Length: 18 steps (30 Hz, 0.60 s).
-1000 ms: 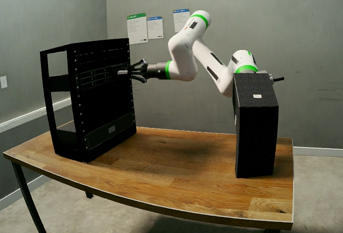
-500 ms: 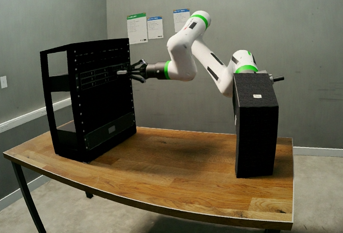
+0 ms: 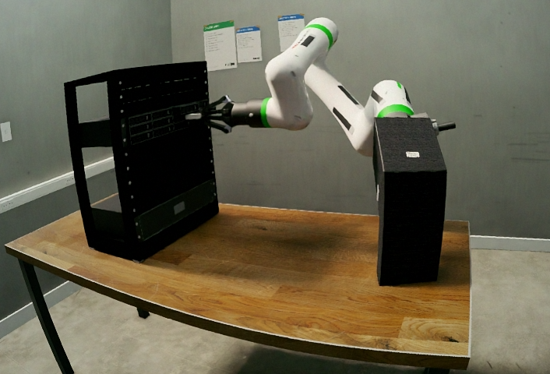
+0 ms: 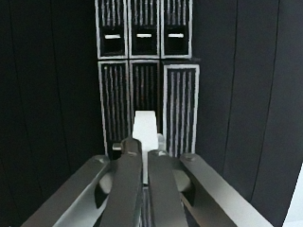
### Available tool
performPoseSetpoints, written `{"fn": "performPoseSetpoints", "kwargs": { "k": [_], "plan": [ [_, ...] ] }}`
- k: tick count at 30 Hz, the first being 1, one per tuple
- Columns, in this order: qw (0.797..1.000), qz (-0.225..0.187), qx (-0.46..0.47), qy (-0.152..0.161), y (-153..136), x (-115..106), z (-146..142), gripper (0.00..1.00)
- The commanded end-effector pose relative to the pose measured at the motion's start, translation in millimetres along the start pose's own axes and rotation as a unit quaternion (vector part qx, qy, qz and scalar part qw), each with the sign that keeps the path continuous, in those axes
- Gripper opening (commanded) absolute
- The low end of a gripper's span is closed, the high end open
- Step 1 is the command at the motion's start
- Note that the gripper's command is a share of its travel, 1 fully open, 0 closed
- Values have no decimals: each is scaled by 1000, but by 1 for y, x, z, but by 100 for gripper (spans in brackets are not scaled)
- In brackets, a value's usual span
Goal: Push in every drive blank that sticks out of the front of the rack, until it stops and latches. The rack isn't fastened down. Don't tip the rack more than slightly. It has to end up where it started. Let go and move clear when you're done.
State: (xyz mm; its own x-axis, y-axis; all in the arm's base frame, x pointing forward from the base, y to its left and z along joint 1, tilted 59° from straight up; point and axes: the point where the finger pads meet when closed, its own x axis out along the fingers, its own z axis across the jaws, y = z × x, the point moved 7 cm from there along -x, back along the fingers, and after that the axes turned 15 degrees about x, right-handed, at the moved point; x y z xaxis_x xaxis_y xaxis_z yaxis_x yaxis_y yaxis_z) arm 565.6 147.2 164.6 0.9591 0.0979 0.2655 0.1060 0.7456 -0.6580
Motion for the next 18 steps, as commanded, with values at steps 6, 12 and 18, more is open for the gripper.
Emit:
{"fn": "performPoseSetpoints", "kwargs": {
  "k": [6, 12, 18],
  "plan": [
    [1000, 0, 0, -1, 0, 8, 1, 10],
    [1000, 0, 0, -1, 0, 10, 1, 10],
    [1000, 0, 0, -1, 0, 10, 1, 10]
  ]
}}
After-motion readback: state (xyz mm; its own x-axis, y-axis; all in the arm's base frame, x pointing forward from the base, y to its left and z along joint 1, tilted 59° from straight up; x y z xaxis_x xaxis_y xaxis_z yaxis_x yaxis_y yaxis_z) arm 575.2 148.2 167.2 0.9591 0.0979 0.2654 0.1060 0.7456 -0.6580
